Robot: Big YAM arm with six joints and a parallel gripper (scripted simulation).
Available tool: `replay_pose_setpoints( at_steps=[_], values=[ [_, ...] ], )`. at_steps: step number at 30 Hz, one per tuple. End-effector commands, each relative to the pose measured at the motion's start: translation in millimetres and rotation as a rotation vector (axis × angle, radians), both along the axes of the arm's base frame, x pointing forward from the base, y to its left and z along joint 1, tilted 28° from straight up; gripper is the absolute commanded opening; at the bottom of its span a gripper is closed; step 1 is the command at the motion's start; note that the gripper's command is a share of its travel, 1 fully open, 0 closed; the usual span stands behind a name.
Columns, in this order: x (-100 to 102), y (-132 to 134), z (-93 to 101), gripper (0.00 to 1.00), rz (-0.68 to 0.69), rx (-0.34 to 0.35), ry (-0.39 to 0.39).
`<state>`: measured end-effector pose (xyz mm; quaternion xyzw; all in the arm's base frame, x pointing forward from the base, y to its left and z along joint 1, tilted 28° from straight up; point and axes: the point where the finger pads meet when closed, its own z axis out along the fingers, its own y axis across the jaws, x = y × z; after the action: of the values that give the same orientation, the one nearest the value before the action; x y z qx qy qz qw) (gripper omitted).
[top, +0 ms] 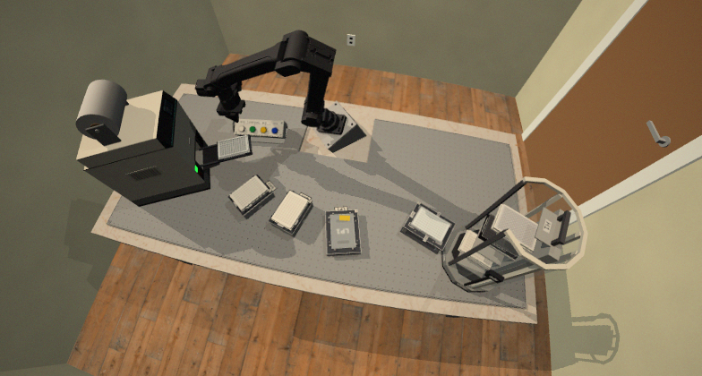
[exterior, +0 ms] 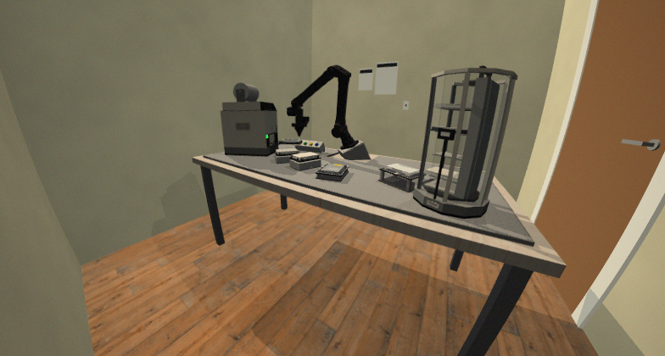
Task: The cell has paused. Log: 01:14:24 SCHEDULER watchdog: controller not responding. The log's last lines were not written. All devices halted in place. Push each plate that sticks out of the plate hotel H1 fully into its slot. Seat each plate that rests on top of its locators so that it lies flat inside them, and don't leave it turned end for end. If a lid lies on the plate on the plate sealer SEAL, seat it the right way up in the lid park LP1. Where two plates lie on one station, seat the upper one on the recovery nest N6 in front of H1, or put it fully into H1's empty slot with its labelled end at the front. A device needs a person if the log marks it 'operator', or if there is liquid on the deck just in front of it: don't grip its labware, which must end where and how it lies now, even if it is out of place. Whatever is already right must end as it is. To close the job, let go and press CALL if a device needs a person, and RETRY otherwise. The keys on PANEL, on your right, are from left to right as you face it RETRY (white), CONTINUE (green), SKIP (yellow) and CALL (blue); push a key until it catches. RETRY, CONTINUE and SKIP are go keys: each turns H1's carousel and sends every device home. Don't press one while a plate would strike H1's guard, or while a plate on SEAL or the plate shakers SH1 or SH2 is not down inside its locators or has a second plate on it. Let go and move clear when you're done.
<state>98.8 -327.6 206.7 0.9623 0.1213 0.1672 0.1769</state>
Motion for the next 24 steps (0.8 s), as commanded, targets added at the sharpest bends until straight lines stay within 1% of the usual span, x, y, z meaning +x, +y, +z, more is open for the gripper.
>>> replay_pose_setpoints(
  at_steps=[1, 24],
  values=[
    [7, -3, -11.4, 0.00, 0.007, 0.010, 0.001],
    [18, -9, -36.8, 0.00, 0.007, 0.011, 0.001]
  ],
)
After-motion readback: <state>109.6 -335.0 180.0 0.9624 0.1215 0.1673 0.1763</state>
